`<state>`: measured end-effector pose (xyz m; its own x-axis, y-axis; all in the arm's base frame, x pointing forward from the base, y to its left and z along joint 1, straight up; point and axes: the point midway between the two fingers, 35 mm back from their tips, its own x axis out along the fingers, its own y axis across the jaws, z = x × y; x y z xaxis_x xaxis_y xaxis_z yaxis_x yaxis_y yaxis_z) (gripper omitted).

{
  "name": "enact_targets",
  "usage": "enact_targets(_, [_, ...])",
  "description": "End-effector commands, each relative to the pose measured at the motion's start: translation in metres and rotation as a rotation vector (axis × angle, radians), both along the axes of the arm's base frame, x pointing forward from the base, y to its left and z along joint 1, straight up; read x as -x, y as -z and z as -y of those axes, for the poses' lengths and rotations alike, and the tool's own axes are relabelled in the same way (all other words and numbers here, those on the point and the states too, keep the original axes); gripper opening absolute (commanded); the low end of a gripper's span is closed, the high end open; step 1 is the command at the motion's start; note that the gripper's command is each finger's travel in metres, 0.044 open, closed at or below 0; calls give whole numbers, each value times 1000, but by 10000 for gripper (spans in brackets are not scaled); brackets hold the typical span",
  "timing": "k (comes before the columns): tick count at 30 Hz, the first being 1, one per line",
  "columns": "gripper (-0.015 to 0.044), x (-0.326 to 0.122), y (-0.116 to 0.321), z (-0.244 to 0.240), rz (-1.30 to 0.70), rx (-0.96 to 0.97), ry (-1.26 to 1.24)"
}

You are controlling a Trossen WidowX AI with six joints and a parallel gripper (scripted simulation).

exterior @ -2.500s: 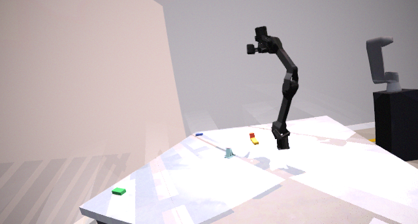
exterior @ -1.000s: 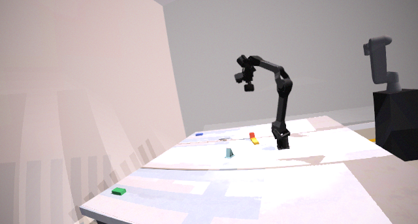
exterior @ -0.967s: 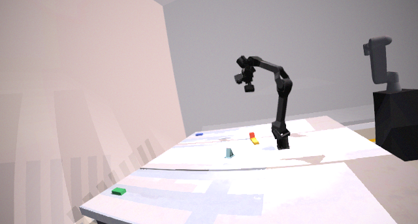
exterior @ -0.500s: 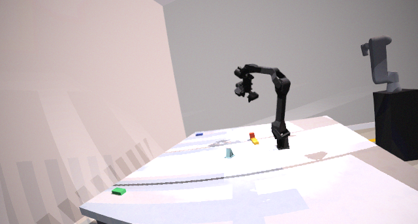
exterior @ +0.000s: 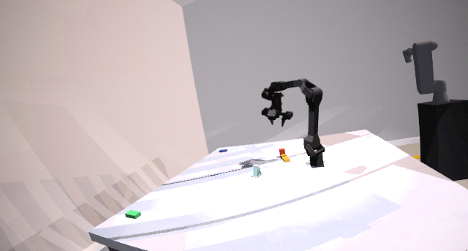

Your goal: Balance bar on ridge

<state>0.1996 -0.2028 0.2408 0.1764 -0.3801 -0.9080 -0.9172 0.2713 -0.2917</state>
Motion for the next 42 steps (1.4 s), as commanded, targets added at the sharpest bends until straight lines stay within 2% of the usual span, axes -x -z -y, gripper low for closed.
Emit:
enact_targets(1, [315, 1, 19, -6, -70, -51, -99])
enact_targets(19, [315, 17, 92, -47, -289, -297, -632])
enact_targets(26, [315, 17, 99, -47, -290, -300, -637])
enact_targets(37, [315, 16, 165, -46, -291, -300, -637])
enact_targets(42, [315, 16, 170, -47, -291, -300, -637])
